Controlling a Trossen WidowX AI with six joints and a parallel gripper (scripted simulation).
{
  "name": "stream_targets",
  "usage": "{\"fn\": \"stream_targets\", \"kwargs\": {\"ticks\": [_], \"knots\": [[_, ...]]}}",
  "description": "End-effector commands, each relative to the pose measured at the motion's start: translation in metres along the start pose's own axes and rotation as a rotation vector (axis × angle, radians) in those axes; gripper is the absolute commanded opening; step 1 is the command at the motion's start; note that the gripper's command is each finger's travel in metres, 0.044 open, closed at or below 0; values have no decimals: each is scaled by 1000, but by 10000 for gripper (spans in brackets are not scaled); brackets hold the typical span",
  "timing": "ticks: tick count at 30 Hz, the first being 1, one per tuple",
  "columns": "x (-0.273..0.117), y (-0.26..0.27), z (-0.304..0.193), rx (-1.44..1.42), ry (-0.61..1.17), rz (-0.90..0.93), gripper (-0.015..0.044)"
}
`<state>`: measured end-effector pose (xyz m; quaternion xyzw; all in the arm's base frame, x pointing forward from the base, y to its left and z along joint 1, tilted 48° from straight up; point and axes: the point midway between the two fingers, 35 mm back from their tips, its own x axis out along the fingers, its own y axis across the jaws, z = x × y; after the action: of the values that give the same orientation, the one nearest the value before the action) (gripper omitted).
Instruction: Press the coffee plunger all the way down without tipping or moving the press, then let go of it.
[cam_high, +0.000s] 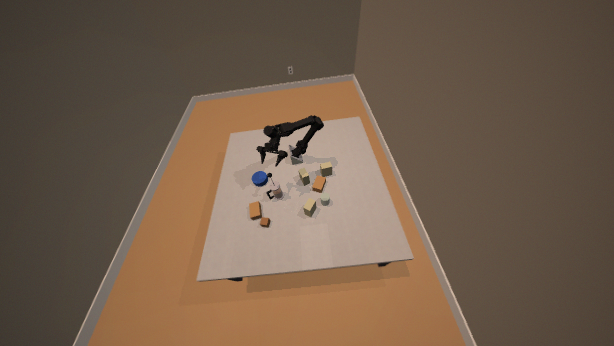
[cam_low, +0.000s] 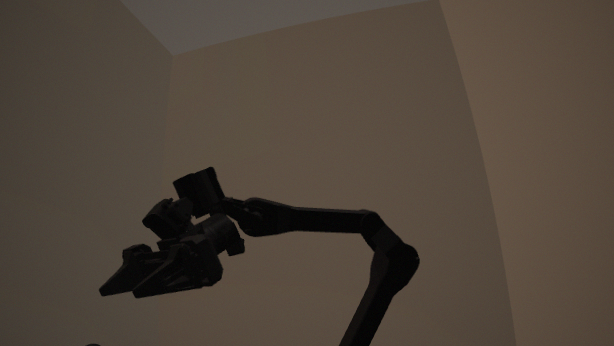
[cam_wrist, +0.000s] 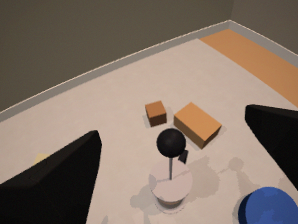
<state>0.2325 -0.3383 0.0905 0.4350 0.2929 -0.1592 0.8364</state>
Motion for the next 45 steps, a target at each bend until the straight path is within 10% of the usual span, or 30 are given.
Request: {"fn": "stream_targets", "kwargs": {"ticks": [1,36,45], "knots": [[14,0,-25,27,17,-6,440],[63,-1,-45,32,15,-14,440],[63,-1,-45,32,15,-14,204]]}}
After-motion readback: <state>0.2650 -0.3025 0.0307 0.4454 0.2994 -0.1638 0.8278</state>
